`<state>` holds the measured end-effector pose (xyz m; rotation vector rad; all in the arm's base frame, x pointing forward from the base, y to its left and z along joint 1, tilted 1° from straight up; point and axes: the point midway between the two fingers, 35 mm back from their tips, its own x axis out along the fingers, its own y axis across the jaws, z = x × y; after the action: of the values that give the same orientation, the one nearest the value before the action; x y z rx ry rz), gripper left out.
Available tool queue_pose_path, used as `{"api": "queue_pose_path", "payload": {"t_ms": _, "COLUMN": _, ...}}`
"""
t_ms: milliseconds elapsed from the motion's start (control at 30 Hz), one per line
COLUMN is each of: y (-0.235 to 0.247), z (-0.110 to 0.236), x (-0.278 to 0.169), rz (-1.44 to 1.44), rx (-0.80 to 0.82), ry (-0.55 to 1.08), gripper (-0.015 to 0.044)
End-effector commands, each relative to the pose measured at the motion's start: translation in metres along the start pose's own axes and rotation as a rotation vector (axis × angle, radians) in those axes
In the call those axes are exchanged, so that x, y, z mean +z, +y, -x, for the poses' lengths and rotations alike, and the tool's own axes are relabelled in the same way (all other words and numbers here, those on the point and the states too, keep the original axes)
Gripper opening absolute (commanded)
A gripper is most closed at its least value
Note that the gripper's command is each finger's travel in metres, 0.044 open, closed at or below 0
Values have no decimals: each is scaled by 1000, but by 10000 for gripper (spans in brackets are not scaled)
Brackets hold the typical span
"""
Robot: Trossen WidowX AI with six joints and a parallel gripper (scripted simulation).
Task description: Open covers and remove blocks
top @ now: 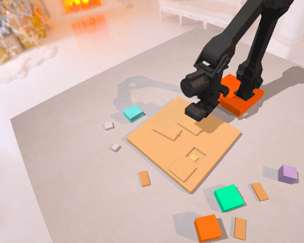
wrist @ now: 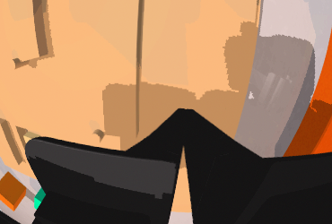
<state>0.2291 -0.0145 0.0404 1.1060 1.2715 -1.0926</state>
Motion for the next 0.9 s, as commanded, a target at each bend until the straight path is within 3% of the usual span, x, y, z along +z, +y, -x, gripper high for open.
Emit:
{"api": "queue_pose_path", "payload": {"t_ms": 0, "y": -3, "z": -7, "x": 0, "rz": -3, "rx": -12, "ry": -1, "gripper": 0}}
{"api": "queue_pose_path", "payload": {"t_ms": 867, "y": -2, "z": -15, "x": 12, "rz": -3, "rx": -11, "ry": -2, "gripper": 0}}
